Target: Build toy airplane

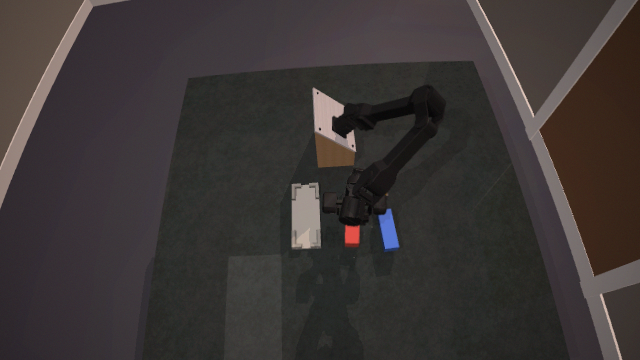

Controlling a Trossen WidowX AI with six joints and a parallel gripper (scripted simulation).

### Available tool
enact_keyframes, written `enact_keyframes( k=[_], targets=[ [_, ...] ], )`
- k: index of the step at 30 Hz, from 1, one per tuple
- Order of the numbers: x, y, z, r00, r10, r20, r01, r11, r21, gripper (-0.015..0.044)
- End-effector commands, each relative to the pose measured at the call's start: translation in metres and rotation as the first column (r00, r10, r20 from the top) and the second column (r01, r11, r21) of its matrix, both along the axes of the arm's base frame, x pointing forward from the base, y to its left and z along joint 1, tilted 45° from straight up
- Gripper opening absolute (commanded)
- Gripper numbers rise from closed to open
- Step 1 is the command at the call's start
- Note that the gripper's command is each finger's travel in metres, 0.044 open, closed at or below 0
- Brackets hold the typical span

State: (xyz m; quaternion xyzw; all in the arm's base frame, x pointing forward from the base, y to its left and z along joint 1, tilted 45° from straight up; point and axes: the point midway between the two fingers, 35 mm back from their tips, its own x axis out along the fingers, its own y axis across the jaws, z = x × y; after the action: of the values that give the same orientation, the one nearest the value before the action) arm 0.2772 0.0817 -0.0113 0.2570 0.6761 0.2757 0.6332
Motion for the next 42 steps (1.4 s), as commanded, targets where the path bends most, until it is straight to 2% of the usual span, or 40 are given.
enact_keyframes(
  k=[1, 33, 42],
  targets=[
    [-0.003, 0.005, -0.006, 1.0, -0.003, -0.013, 0.003, 1.0, 0.007, 0.044],
    [-0.007, 0.039, -0.04, 1.0, -0.003, -0.014, 0.003, 1.0, 0.01, 0.044],
    [-0.007, 0.039, -0.04, 1.0, -0.003, -0.014, 0.003, 1.0, 0.01, 0.0204]
  ],
)
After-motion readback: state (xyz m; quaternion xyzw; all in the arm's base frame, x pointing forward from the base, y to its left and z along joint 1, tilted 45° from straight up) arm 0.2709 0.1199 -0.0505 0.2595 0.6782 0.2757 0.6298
